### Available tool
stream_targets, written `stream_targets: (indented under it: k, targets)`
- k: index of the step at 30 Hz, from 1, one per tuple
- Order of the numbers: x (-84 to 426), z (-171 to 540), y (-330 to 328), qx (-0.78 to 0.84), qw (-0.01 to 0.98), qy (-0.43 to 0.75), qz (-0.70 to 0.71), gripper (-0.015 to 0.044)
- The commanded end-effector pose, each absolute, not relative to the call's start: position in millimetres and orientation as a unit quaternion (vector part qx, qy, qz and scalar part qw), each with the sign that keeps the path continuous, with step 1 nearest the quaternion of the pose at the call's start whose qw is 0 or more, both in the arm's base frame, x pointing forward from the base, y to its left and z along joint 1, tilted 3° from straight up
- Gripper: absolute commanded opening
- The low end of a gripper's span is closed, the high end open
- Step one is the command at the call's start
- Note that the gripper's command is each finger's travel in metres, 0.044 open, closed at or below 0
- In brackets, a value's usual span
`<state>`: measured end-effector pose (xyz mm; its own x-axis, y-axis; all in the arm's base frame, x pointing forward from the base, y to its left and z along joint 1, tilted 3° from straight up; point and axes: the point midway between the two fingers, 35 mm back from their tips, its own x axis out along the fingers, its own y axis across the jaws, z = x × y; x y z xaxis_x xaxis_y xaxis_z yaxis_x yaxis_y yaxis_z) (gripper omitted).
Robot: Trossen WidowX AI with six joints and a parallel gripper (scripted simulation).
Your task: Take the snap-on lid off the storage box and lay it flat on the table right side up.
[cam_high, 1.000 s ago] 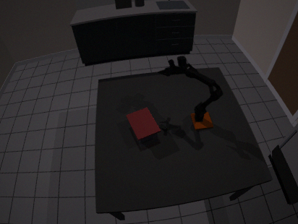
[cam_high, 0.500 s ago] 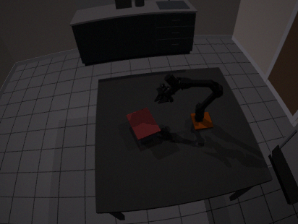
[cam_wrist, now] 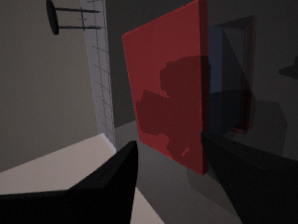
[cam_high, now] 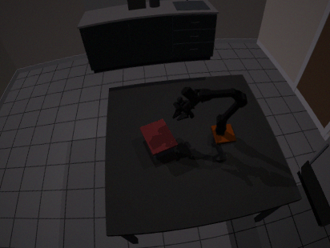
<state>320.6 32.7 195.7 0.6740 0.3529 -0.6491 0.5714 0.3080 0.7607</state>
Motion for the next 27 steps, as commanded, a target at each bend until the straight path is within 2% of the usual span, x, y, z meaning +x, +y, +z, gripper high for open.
stream_targets:
  k: [1,5,27]
  targets:
    - [320,162,33,0.585,0.7,0.402,-0.084,0.0235]
    - [317,129,33,0.585,0.7,0.402,-0.084,0.0235]
    - [336,113,42,0.583,0.7,0.403,-0.083,0.0235]
